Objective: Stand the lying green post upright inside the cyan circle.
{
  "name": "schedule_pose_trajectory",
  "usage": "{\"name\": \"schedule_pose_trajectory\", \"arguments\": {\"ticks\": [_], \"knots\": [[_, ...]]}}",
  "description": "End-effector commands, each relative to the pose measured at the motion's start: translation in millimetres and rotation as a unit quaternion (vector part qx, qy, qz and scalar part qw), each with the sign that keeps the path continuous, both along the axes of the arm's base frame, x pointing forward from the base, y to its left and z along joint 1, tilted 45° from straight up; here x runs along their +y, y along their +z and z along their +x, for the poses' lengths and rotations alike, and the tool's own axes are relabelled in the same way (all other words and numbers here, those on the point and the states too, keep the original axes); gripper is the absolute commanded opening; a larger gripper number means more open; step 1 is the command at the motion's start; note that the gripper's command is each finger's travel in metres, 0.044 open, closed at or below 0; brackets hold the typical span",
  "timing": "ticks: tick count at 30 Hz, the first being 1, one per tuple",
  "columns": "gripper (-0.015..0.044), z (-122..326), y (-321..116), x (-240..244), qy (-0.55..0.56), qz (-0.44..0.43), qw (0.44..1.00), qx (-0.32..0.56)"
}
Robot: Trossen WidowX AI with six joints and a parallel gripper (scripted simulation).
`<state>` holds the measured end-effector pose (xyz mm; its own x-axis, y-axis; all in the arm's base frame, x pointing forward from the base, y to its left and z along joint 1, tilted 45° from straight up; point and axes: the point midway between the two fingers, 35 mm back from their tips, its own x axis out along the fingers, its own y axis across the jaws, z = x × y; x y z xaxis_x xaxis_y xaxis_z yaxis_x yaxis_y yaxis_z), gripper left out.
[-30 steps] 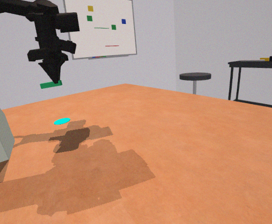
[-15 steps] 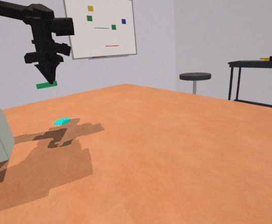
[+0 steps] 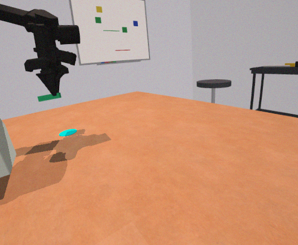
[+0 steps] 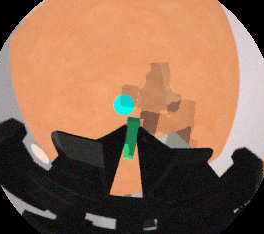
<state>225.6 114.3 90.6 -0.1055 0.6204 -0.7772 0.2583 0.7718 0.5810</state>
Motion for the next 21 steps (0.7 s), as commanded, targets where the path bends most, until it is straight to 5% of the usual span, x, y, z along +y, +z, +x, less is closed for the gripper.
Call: {"name": "schedule_pose_trajectory", "arguments": {"ticks": [1, 21], "knots": [[0.0023, -2, -3, 0, 0.000, -0.016, 1.000, -0.004], [0.0023, -9, -17, 1, 0.003, -0.082, 0.996, -0.018]]}}
